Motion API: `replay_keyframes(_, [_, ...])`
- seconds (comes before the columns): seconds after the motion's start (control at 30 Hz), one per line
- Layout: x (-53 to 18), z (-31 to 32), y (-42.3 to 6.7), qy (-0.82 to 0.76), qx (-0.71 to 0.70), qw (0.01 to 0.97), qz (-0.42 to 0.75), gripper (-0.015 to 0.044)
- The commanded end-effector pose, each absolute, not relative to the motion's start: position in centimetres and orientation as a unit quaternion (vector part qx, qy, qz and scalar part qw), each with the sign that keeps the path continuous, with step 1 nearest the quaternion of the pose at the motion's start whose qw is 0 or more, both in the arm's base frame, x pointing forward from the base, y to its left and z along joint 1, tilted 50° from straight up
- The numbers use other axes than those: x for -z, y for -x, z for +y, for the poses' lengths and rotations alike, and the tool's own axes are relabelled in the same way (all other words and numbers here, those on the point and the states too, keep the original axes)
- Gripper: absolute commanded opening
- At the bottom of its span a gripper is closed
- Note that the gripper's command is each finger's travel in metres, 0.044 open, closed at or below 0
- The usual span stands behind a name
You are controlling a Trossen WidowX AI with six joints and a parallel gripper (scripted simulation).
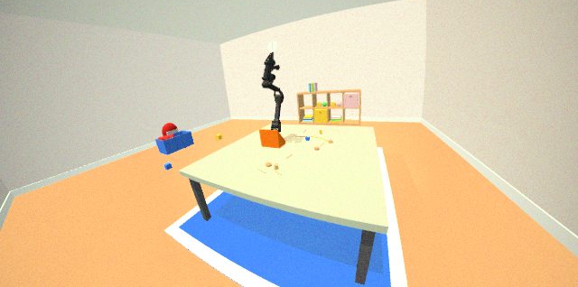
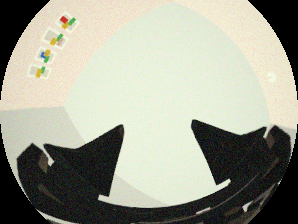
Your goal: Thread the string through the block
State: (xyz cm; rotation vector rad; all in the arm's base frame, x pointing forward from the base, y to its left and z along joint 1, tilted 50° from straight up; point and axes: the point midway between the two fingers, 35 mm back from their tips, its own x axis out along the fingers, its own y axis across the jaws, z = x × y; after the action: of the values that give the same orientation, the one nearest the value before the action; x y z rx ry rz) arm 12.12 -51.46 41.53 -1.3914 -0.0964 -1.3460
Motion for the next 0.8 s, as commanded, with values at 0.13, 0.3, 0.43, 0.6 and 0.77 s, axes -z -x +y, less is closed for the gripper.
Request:
replay_keyframes(0.13, [-41.1, -51.6, -13.2, 0.590, 0.564, 0.577, -0.030, 0.0440])
replay_keyframes(0.3, [-38.3, -51.4, -19.5, 0.583, 0.502, 0.638, 0.032, 0.0440])
replay_keyframes(0.43, [-35.4, -49.9, -25.0, 0.581, 0.432, 0.684, 0.085, 0.0440])
replay_keyframes(0.6, [-31.6, -46.4, -31.2, 0.584, 0.329, 0.728, 0.141, 0.0440])
replay_keyframes(0.77, [-27.3, -41.2, -36.6, 0.592, 0.202, 0.760, 0.178, 0.0440])
